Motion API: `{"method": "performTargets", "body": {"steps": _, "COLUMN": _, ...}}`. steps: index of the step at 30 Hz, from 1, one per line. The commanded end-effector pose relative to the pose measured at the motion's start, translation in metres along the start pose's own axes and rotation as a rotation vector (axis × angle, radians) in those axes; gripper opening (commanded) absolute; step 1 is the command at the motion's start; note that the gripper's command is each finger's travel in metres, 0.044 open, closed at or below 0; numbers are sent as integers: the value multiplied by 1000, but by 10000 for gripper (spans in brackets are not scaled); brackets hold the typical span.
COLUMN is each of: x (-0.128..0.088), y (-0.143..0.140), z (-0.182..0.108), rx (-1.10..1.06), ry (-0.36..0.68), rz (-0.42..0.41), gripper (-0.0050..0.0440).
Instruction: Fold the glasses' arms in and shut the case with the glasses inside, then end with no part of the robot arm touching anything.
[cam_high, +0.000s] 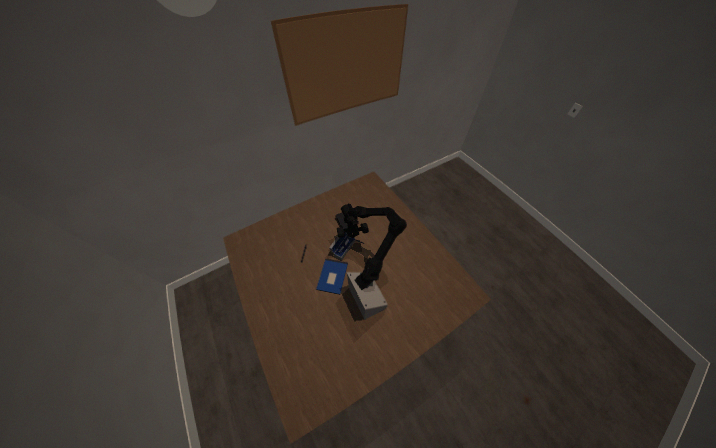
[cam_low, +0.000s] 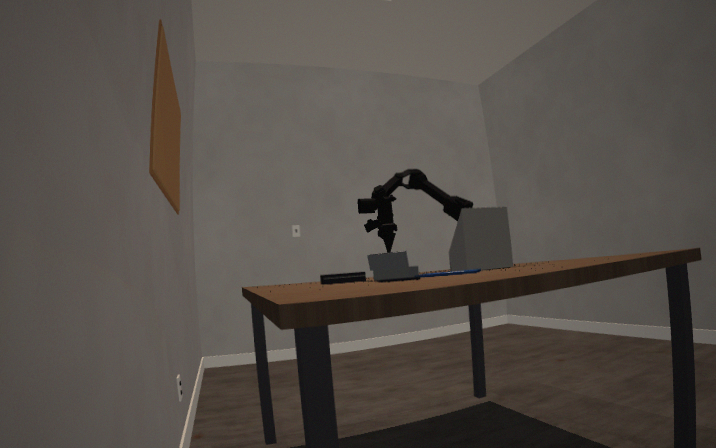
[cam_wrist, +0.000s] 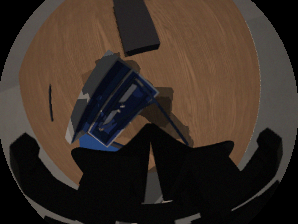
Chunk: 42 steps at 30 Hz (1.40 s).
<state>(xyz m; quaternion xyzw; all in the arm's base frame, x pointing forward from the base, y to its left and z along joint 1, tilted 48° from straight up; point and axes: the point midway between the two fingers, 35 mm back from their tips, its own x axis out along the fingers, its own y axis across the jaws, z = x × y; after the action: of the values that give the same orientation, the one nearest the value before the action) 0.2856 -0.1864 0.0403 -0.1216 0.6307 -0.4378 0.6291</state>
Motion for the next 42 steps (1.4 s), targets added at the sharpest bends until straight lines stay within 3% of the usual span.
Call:
{"method": "performTargets", "body": {"steps": 1, "x": -1, "y": -8, "z": 5, "rx": 112, "ry": -3, "rz": -3, "gripper": 0}}
{"method": "performTargets", "body": {"steps": 23, "x": -2, "y": -50, "z": 28, "rx": 801, "ry": -11, "rz": -16, "gripper": 0}}
{"method": "performTargets", "body": {"steps": 33, "x": 1, "y": -51, "z": 29, "rx": 824, "ry": -11, "rz": -16, "gripper": 0}}
{"method": "performTargets", "body": {"steps": 37, "x": 46, "y": -52, "z": 29, "rx": 824, "ry": -11, "rz": -16, "gripper": 0}}
{"method": "performTargets", "body": {"steps": 42, "x": 48, "y": -52, "z": 29, "rx": 824, "ry": -11, "rz": -16, "gripper": 0}}
